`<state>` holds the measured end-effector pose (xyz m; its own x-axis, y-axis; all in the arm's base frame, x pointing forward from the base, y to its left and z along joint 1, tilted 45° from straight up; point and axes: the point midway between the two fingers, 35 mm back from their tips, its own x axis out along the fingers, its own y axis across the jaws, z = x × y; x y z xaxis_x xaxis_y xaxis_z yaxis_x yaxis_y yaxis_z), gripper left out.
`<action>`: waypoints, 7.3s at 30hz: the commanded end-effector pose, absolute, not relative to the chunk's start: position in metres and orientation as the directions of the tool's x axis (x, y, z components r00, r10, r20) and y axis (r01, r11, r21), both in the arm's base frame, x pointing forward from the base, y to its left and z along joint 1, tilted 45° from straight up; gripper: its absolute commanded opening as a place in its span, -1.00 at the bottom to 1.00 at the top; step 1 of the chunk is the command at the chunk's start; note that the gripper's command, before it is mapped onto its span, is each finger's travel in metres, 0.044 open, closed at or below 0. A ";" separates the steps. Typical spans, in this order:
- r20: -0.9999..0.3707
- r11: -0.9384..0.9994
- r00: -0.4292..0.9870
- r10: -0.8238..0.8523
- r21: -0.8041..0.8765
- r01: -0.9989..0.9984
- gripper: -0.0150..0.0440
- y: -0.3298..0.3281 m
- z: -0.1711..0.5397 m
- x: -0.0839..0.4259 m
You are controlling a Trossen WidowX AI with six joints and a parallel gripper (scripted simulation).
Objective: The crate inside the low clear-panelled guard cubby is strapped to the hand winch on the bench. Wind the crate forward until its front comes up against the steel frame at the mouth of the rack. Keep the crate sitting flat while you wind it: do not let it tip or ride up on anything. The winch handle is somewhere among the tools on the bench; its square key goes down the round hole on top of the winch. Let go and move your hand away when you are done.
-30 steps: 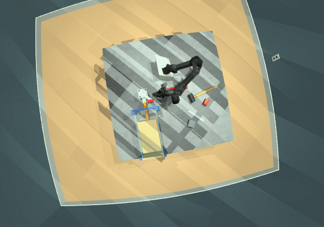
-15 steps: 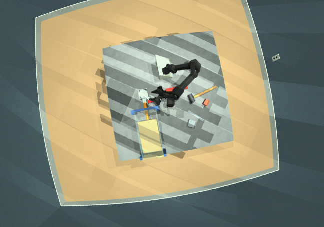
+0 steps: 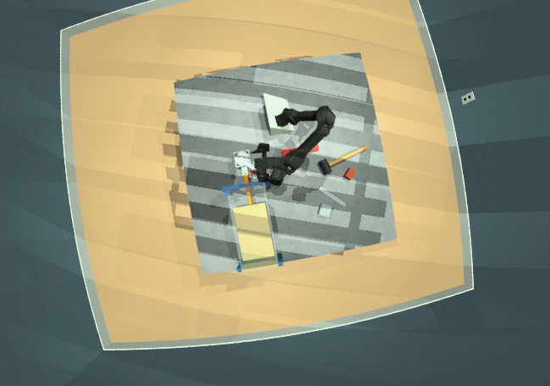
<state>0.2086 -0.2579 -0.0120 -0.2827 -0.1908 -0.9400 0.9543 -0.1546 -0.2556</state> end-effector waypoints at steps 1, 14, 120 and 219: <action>-0.959 0.556 -0.250 0.132 -0.137 0.820 1.00 -0.272 -0.029 0.205; -0.912 0.881 -0.141 0.384 0.317 0.352 1.00 -0.287 -0.031 0.194; -0.737 0.636 0.107 0.668 0.490 -0.596 -0.32 -0.226 -0.118 0.199; -0.685 0.712 0.321 0.654 0.414 -0.566 -0.49 -0.220 -0.125 0.183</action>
<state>0.1826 -0.2204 -0.1246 0.3201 0.6548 -0.6847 -0.5736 0.7091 0.4100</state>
